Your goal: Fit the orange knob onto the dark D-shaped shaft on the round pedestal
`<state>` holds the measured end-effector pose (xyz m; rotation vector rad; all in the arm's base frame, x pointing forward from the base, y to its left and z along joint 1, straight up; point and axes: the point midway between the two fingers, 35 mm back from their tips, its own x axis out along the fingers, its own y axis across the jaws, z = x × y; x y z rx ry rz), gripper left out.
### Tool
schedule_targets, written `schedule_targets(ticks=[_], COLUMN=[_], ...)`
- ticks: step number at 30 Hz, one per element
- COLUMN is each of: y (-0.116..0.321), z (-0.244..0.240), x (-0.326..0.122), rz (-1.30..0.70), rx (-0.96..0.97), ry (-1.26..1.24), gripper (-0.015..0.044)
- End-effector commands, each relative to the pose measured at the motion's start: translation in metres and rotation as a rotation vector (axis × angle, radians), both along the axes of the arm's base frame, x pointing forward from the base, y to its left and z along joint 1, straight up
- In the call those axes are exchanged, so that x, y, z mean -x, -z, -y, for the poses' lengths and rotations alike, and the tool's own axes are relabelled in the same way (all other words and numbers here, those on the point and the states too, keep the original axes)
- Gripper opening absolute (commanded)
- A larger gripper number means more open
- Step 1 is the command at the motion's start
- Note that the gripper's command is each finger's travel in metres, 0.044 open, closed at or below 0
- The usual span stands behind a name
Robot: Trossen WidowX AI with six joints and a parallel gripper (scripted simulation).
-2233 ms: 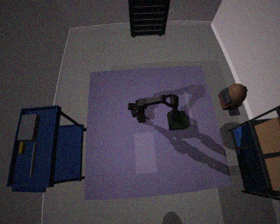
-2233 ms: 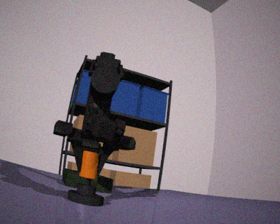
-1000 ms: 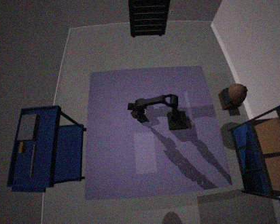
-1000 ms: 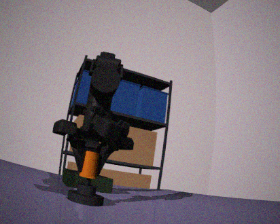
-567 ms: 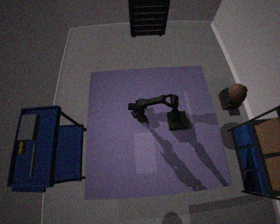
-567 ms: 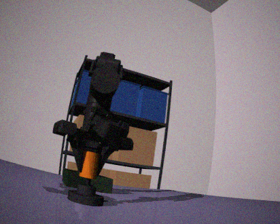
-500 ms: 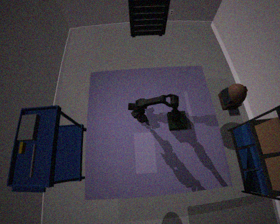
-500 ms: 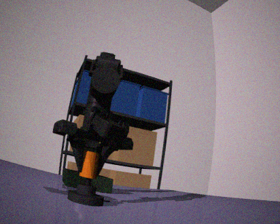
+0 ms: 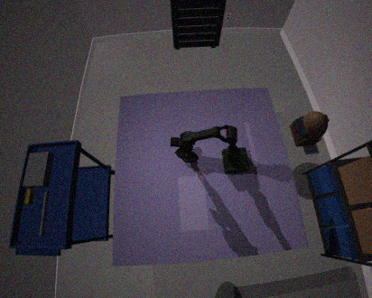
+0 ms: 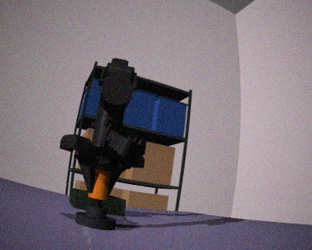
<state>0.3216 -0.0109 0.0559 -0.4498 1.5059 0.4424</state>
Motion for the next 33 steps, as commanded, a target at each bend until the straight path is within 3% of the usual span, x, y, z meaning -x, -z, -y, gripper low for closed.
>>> schedule_targets(ticks=[1,33], y=[-0.0018,-0.0039], z=[0.0001,0.0001], x=[-0.003,-0.0016], rz=[0.008,0.008], rx=[0.002,0.002], ry=[-0.009,-0.009], gripper=[0.0,0.0])
